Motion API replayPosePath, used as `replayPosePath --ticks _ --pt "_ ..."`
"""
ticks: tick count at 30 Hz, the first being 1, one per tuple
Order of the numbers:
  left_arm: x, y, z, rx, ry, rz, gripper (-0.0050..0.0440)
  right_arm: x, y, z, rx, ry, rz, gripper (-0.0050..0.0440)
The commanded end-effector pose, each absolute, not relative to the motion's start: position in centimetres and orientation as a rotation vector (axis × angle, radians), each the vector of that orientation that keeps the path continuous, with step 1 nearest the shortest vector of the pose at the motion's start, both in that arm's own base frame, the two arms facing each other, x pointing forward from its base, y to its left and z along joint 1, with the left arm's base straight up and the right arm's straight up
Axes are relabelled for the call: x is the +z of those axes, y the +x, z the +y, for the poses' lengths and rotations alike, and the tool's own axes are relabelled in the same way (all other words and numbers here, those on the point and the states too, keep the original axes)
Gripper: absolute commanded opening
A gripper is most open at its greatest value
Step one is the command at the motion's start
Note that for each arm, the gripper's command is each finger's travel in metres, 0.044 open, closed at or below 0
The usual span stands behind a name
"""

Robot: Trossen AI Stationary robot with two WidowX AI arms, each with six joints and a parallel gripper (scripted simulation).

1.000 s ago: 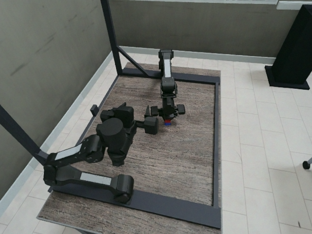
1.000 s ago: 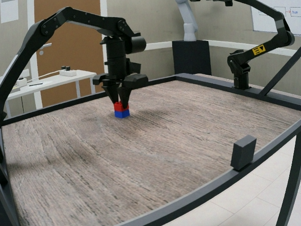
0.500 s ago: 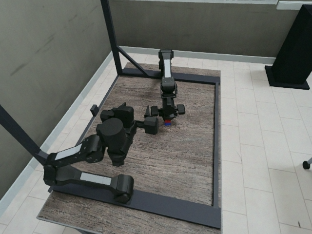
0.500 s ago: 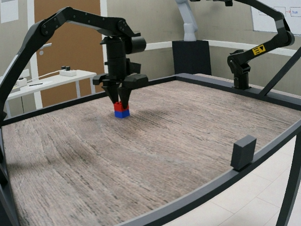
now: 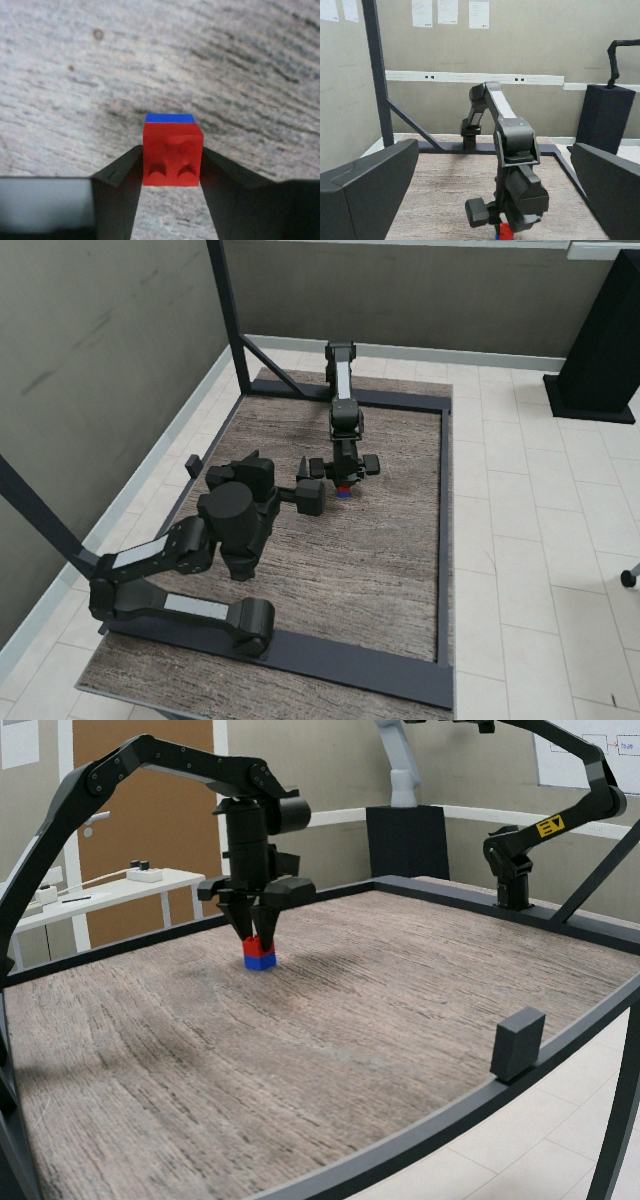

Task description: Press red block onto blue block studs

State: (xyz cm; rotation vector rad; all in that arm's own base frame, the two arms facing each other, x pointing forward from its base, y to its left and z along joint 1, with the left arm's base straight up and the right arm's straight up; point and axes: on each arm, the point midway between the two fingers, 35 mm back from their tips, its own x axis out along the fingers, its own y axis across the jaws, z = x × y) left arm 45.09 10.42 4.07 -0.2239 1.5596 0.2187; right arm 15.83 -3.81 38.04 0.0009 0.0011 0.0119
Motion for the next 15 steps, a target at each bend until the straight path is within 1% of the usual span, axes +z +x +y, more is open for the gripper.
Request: replayPosePath --ticks 1,15 --pt "3.53 44.91 10.27 0.212 -0.224 1.571 -0.005 38.09 15.82 -3.77 0.014 0.0 0.0 0.04" --pt "3.51 44.48 10.18 0.211 -0.225 1.59 -0.005 38.09 15.82 -3.77 0.014 0.0 0.0 0.04"
